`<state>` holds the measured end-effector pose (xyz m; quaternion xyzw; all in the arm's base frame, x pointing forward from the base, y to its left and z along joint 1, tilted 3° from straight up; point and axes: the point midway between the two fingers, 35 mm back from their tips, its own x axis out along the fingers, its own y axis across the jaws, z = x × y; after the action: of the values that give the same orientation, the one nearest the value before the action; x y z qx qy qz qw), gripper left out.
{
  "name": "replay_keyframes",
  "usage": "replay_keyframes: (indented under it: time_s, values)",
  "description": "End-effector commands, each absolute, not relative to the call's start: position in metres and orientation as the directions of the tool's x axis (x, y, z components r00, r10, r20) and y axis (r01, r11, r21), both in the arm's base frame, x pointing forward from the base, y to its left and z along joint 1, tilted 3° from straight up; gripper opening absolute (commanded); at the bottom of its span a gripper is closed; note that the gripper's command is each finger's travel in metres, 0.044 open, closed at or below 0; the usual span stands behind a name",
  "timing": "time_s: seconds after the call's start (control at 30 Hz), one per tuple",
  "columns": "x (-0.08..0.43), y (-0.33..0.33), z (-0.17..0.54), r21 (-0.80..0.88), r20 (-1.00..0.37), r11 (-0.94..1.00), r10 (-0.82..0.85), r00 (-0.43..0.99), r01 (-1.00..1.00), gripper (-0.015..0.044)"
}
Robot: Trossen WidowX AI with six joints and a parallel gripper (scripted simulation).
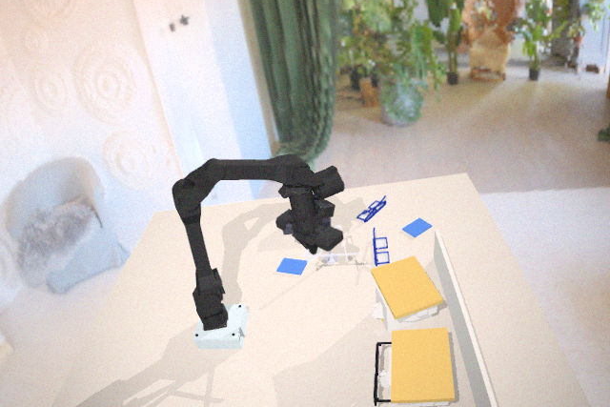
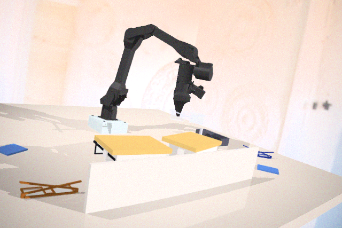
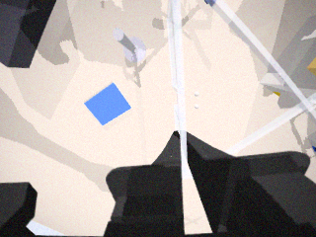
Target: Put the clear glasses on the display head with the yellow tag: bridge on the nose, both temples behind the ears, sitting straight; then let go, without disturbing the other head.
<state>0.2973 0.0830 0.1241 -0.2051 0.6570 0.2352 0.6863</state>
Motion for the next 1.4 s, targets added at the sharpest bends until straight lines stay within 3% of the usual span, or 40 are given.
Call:
replay_keyframes:
  time_s: [0.0,0.43,1.37]
  values:
    - [0.301,0.108,0.122,0.023,-0.999,0.693,0.051,0.017,-0.721,0.0000]
    - [0.299,0.185,0.123,0.001,-0.998,0.278,0.059,0.016,-0.961,0.0000]
    - [0.299,0.190,0.063,0.001,-0.998,0.272,0.059,0.015,-0.962,0.0000]
